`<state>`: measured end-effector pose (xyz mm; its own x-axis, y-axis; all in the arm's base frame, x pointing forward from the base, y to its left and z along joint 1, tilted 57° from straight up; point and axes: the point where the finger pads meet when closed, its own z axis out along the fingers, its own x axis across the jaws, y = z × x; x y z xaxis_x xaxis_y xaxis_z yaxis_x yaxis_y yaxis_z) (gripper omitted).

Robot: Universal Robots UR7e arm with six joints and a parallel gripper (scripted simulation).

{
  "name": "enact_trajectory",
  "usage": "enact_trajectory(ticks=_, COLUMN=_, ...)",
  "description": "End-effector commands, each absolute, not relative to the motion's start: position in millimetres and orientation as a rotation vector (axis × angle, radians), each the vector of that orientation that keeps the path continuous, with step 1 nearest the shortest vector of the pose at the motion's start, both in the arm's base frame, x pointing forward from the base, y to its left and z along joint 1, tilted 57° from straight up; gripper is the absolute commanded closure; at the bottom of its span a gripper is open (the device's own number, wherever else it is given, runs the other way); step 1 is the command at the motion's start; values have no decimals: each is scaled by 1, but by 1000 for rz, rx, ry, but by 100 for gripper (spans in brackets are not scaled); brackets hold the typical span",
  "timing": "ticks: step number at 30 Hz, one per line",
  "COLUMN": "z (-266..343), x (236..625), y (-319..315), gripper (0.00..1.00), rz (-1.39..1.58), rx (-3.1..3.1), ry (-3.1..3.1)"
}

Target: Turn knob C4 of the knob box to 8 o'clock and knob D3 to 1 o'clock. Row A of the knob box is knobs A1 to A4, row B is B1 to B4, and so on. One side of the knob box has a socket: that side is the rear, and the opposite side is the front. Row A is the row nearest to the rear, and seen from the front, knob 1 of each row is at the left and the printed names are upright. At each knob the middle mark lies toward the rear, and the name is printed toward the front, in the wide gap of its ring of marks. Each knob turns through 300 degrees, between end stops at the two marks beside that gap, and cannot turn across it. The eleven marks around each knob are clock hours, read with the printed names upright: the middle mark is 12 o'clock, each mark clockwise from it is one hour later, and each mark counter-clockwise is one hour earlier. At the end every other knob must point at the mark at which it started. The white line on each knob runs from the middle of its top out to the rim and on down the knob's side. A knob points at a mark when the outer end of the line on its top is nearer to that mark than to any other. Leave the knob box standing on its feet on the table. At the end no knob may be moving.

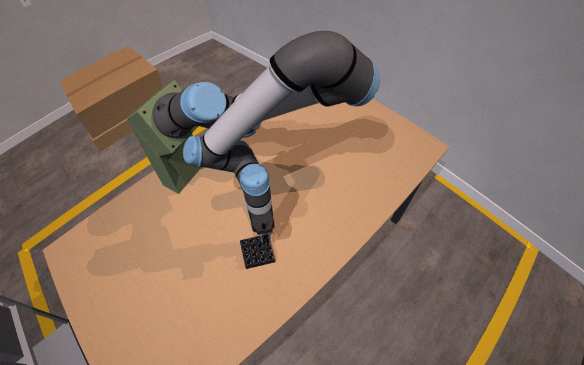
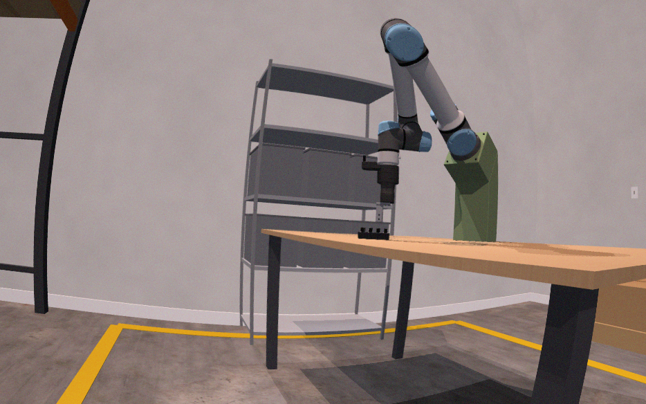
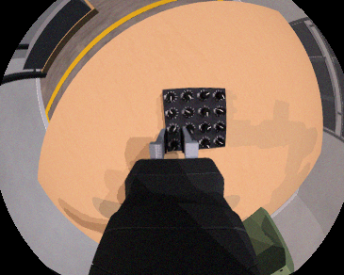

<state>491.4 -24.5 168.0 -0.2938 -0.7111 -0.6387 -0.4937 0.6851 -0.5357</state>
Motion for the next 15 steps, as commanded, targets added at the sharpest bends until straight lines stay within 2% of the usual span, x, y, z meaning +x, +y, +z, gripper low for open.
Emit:
enact_trajectory(ticks=1, z=166, x=499, y=-24, gripper=54, rz=-303, rx=-932, ry=1954)
enact_trajectory(ticks=15, z=162, x=506, y=-23, gripper=54, rz=-303, rx=-932, ry=1954)
